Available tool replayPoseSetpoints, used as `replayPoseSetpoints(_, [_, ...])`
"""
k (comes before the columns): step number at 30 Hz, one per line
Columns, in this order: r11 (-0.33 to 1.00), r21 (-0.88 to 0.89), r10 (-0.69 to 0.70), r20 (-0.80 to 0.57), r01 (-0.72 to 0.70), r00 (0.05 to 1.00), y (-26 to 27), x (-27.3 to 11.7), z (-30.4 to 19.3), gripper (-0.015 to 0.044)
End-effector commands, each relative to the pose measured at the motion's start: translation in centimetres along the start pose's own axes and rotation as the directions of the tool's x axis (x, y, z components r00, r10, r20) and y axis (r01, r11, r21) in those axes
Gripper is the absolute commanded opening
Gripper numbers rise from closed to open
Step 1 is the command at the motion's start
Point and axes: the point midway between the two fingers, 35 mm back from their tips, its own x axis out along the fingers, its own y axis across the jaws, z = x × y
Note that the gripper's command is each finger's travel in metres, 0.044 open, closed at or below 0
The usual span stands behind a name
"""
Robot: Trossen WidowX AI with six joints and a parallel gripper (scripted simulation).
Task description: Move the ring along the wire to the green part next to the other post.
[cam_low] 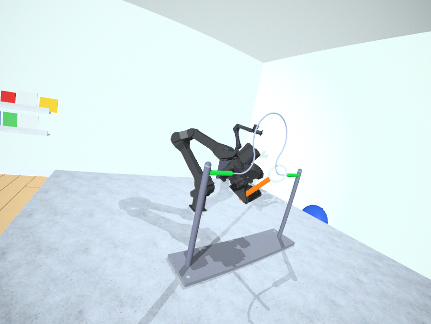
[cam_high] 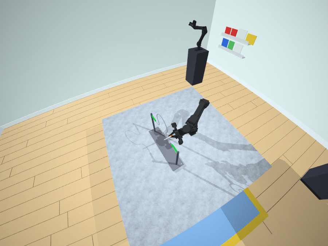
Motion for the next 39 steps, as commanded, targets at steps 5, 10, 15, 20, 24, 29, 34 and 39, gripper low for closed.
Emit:
replayPoseSetpoints(5, [0.981, 0.162, 0.109, -0.013, -0.105, 0.994, 3.0, -0.5, 0.3, -0.0150])
replayPoseSetpoints(10, [0.958, 0.240, 0.162, -0.012, -0.154, 0.987, 4.5, -0.9, 0.6, -0.0150])
replayPoseSetpoints(15, [0.933, 0.304, 0.205, -0.008, -0.193, 0.979, 5.8, -1.4, 1.0, -0.0150])
replayPoseSetpoints(20, [0.914, 0.344, 0.232, -0.003, -0.217, 0.973, 6.7, -1.7, 1.4, -0.0150])
replayPoseSetpoints(24, [0.902, 0.366, 0.247, 0.000, -0.230, 0.969, 7.3, -2.0, 1.6, -0.0150])
replayPoseSetpoints(29, [0.891, 0.386, 0.260, 0.003, -0.241, 0.966, 8.1, -2.3, 2.0, -0.0150])
replayPoseSetpoints(34, [0.886, 0.394, 0.265, 0.005, -0.245, 0.964, 8.6, -2.5, 2.2, -0.0150])
replayPoseSetpoints(39, [0.884, 0.397, 0.267, 0.007, -0.247, 0.964, 9.1, -2.7, 2.4, -0.0150])
